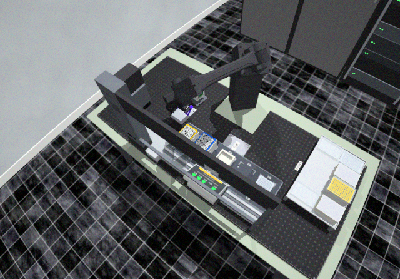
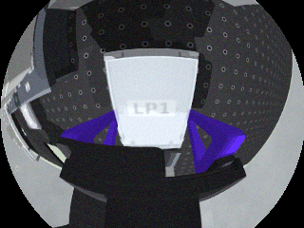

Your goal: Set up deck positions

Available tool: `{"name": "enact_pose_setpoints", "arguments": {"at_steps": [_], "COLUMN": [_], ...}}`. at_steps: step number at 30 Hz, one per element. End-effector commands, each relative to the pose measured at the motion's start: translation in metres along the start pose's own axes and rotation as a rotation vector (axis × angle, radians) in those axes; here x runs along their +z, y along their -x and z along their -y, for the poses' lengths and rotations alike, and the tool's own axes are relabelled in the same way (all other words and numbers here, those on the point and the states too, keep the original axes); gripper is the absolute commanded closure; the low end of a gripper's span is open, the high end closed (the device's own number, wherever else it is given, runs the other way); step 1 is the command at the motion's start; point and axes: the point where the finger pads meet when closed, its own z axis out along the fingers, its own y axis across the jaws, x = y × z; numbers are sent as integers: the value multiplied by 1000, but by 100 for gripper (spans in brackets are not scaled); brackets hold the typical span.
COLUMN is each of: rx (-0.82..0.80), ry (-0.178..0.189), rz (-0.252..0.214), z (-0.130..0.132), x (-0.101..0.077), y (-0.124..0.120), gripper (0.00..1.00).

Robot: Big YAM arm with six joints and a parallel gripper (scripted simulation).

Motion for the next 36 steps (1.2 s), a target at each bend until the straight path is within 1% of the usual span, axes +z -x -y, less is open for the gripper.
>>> {"name": "enact_pose_setpoints", "arguments": {"at_steps": [1,4,8,13,14,17,22,25,26,36], "rx": [1,6,0,3,3,-1,3,-1,4,4], "ry": [0,-4,0,-2,-4,0,-4,-1,-6,-6], "rz": [-3,3,-2,2,6,0,4,1,8,8], "z": [-2,2,-2,0,1,-2,1,-2,2,2], "x": [7,6,8,9,6,11,11,13,4,4], "y": [-1,-1,0,-1,4,0,1,1,2,2], "gripper": [100,100,100,100,100,100,100,100,100,100]}}
